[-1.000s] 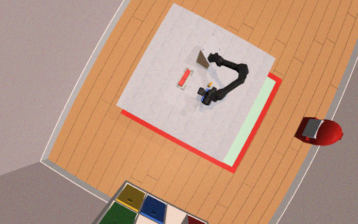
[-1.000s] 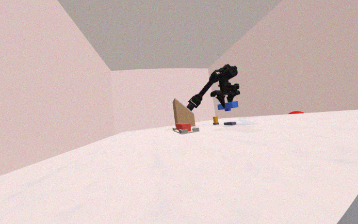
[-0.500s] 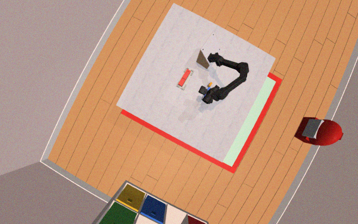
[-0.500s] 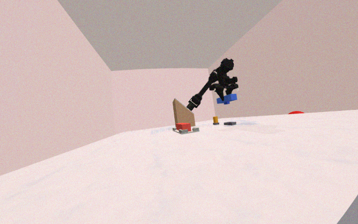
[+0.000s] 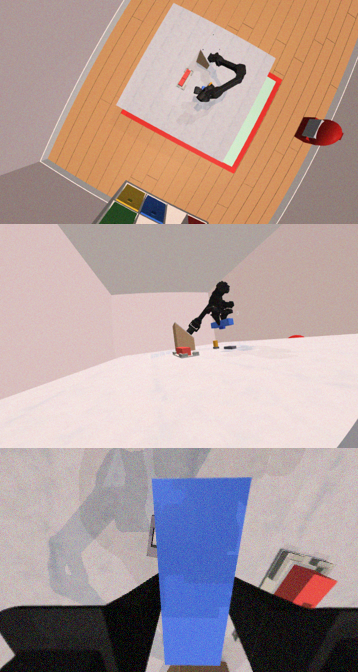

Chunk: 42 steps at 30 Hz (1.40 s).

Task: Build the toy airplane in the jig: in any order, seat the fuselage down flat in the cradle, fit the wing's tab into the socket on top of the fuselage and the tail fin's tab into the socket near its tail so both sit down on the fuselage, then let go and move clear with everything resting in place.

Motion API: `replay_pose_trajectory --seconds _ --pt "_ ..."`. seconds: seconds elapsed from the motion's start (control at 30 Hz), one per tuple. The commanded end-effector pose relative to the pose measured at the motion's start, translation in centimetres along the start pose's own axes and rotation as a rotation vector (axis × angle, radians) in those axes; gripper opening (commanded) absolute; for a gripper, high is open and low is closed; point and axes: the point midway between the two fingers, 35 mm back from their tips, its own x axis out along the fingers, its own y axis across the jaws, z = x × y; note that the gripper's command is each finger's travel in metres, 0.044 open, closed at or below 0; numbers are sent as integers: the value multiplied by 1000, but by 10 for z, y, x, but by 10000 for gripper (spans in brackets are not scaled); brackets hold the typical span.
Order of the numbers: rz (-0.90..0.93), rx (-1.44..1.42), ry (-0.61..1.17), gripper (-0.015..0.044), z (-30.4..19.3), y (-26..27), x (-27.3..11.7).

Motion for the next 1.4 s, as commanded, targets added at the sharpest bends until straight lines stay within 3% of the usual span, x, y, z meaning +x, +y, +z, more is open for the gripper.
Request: replay_pose_trajectory --seconds 0.0,1.37 --pt "-7 -59 2 0 -3 -13 1" --pt "-16 -721 15 0 -51 -136 20"
